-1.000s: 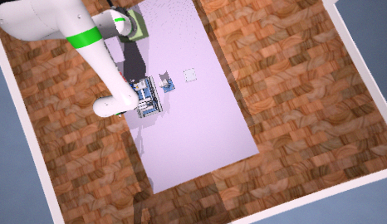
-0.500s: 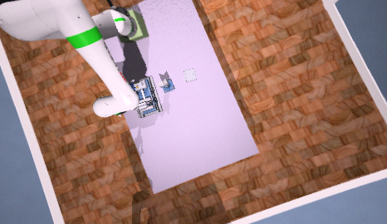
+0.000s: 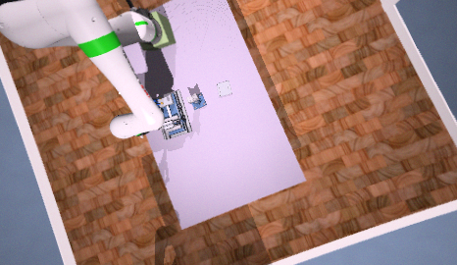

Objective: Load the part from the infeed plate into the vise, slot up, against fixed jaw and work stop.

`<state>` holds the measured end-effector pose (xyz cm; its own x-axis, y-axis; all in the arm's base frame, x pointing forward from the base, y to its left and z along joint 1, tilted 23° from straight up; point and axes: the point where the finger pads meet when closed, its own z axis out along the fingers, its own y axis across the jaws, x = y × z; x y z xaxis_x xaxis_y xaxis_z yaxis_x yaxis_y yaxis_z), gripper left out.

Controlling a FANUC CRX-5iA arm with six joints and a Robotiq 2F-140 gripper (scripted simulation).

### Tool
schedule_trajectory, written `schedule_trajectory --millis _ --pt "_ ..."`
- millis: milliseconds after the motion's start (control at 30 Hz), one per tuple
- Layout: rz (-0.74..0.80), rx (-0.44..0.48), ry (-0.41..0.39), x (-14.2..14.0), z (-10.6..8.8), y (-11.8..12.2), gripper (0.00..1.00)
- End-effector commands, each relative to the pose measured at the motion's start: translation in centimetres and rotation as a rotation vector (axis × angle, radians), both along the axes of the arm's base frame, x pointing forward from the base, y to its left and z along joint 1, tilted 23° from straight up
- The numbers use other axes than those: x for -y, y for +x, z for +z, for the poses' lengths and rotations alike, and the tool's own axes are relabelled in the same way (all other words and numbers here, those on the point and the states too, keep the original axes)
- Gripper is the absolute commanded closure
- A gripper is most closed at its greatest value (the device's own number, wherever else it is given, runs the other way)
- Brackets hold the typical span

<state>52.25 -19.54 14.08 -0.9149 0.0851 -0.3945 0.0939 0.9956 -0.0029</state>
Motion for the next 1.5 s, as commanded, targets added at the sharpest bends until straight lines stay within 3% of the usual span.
schedule_trajectory --millis 0,1467 --pt "0.000 0.000 0.000 0.00 0.02 0.01 1.00" --pt "0.000 0.000 0.000 -0.43 0.02 0.05 1.00"
